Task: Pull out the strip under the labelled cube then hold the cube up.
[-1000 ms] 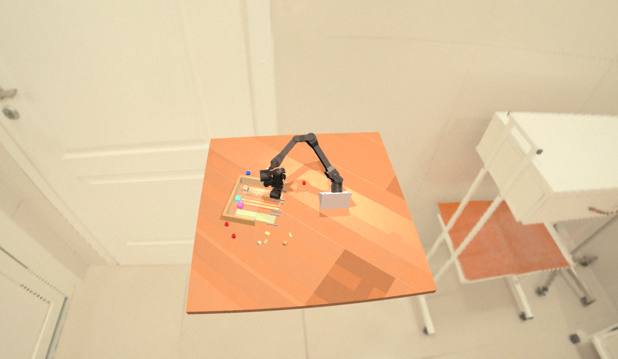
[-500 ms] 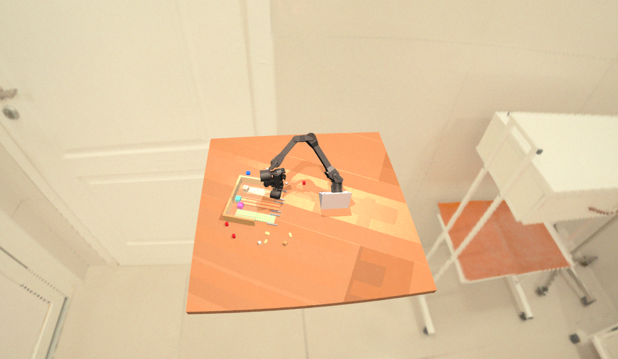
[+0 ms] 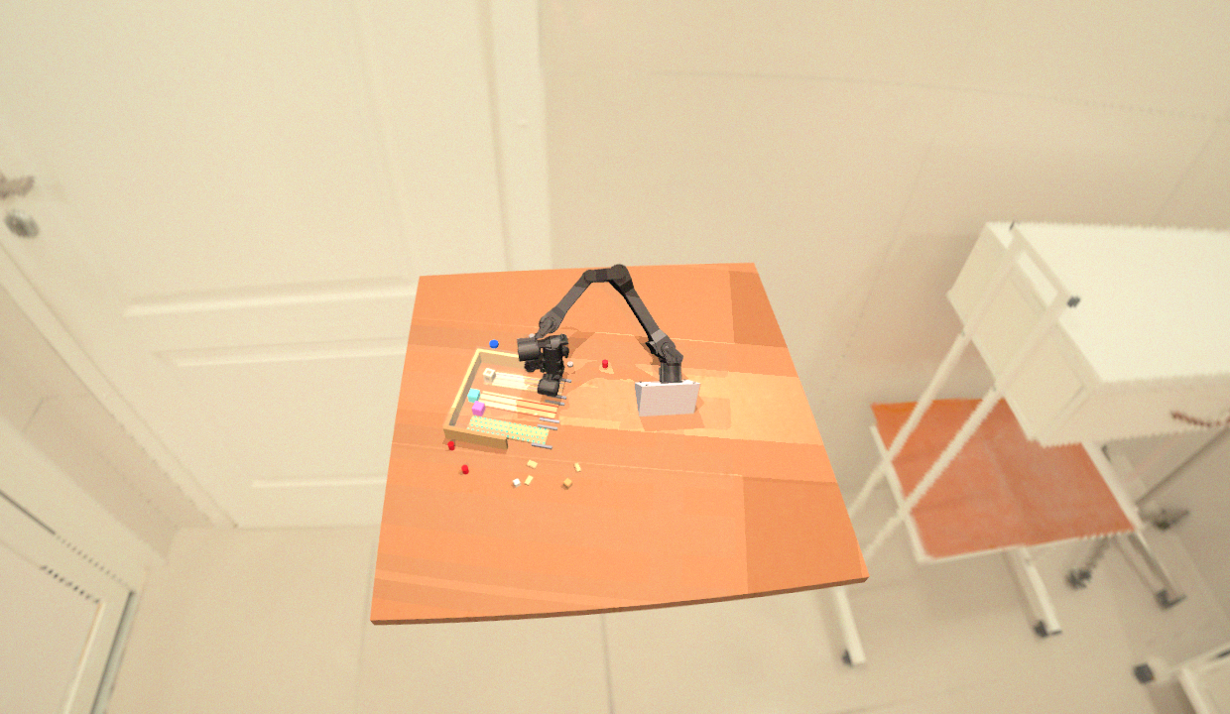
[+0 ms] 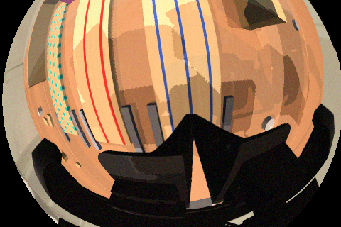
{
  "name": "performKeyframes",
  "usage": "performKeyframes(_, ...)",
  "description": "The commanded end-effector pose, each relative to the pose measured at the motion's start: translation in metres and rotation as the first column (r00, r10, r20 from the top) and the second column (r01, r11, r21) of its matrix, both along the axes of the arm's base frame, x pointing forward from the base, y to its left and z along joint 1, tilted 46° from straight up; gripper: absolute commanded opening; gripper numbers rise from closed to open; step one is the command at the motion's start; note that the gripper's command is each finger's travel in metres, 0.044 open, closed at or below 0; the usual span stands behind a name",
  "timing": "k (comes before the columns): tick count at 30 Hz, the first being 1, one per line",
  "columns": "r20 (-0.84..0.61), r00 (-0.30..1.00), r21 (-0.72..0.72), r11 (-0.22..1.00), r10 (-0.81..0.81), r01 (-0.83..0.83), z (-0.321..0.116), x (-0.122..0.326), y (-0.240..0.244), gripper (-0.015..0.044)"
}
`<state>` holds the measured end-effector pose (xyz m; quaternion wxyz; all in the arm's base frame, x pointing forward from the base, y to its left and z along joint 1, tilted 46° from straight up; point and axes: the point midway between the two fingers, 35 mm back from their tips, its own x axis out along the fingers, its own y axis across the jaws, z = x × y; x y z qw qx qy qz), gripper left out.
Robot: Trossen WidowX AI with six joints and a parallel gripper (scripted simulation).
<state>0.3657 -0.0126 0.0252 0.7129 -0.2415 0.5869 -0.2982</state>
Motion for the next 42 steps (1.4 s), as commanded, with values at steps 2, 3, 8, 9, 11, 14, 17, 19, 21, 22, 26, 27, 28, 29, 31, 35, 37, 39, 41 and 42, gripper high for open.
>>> performKeyframes(2,-0.001,1.0,-0.004,1.0,0.001,-0.001,0.0,0.001,-0.002,0.0)
performKeyframes(3,-0.001,1.0,-0.004,1.0,0.001,-0.001,-0.001,0.001,-0.002,0.0)
performKeyframes(8,-0.001,1.0,-0.004,1.0,0.001,-0.001,-0.001,0.001,-0.002,0.0)
performKeyframes(9,-0.001,1.0,-0.004,1.0,0.001,-0.001,-0.001,0.001,-0.002,0.0)
performKeyframes(11,-0.001,1.0,-0.004,1.0,0.001,-0.001,-0.001,0.001,-0.002,0.0)
performKeyframes(14,-0.001,1.0,-0.004,1.0,0.001,-0.001,-0.001,0.001,-0.003,0.0)
performKeyframes(17,-0.001,1.0,-0.004,1.0,0.001,-0.001,-0.002,0.0,-0.003,0.0)
performKeyframes(19,-0.001,1.0,-0.004,1.0,0.001,-0.001,-0.002,-0.003,-0.002,0.0)
performKeyframes(21,-0.001,1.0,-0.004,1.0,0.001,-0.001,-0.003,-0.006,-0.002,0.0)
performKeyframes(22,-0.001,1.0,-0.004,1.0,0.001,-0.001,-0.004,-0.007,-0.002,0.0)
performKeyframes(26,-0.002,1.0,-0.004,1.0,0.001,-0.001,-0.005,-0.013,-0.002,0.0)
performKeyframes(27,-0.002,1.0,-0.004,1.0,0.001,-0.001,-0.006,-0.015,-0.002,0.0)
performKeyframes(28,-0.002,1.0,-0.004,1.0,0.001,-0.001,-0.006,-0.016,-0.002,0.0)
performKeyframes(29,-0.002,1.0,-0.004,1.0,0.001,-0.001,-0.006,-0.018,-0.002,0.0)
performKeyframes(31,-0.002,1.0,-0.004,1.0,0.001,-0.001,-0.007,-0.02,-0.002,0.0)
performKeyframes(35,-0.002,1.0,-0.004,1.0,0.001,-0.001,-0.009,-0.026,-0.001,0.0)
performKeyframes(37,-0.003,1.0,-0.004,1.0,0.001,-0.001,-0.01,-0.03,-0.001,0.0)
performKeyframes(39,-0.003,1.0,-0.004,1.0,0.001,-0.001,-0.01,-0.033,-0.001,0.0)
performKeyframes(41,-0.003,1.0,-0.004,1.0,0.001,-0.001,-0.011,-0.036,-0.001,0.0)
performKeyframes(42,-0.003,1.0,-0.004,1.0,0.001,-0.001,-0.012,-0.037,-0.001,0.0)
